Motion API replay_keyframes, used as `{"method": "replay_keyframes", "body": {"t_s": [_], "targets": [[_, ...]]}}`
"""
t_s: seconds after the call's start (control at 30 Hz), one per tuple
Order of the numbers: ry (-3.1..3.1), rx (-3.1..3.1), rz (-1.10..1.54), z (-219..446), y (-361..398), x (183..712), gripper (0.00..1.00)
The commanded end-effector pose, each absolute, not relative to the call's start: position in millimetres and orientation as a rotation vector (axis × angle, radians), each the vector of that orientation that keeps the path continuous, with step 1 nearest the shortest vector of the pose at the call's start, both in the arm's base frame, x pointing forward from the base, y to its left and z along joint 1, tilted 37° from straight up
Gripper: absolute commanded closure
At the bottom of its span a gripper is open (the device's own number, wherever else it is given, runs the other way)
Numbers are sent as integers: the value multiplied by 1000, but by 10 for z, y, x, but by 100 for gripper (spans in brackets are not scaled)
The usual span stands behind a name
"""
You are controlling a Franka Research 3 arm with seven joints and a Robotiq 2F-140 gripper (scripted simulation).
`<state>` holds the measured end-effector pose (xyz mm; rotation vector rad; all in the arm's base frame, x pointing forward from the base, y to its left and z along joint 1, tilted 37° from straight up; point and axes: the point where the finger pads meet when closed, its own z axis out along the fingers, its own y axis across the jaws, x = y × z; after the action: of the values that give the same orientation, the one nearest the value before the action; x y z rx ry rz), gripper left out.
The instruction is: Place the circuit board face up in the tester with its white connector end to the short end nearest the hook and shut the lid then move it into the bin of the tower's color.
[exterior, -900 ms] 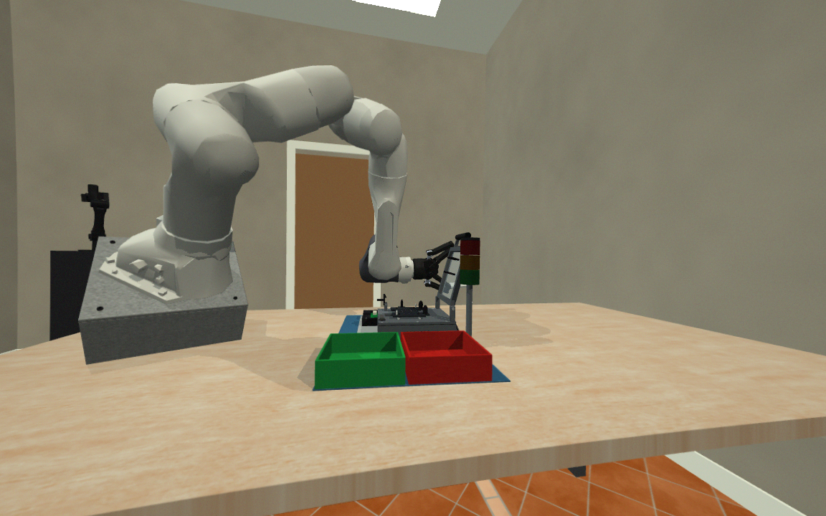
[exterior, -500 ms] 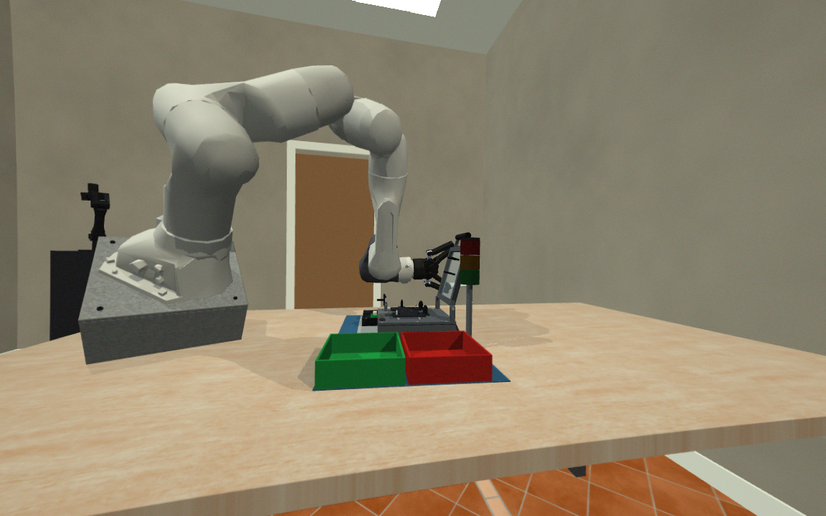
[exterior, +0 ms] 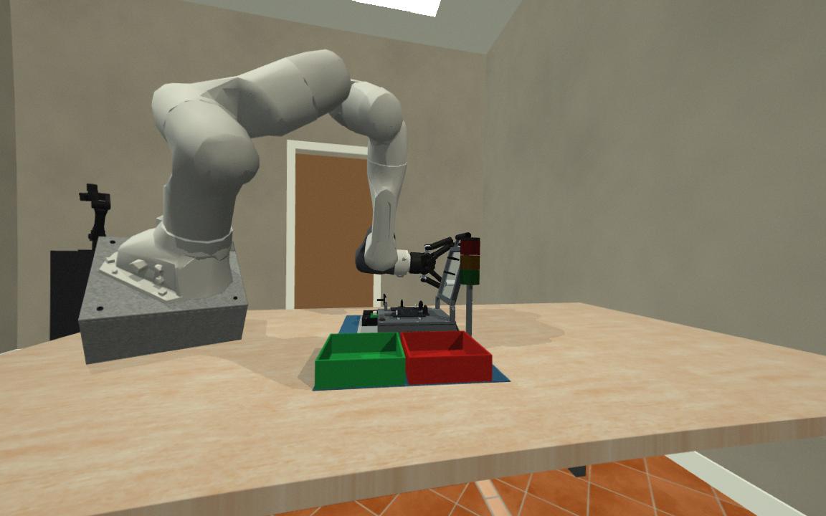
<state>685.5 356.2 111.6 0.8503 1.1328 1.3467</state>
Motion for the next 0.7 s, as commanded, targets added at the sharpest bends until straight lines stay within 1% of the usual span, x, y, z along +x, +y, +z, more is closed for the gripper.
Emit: {"method": "replay_keyframes", "body": {"t_s": [0.0, 0.1, 0.2, 0.67], "targets": [[1212, 918, 1248, 1135, 3581, 6617, 0], [1282, 998, 1153, 1192, 3542, 6355, 0], [1293, 1013, 1135, 1203, 3533, 6311, 0], [1472, 1211, 879, 1329, 3467, 5617, 0]]}}
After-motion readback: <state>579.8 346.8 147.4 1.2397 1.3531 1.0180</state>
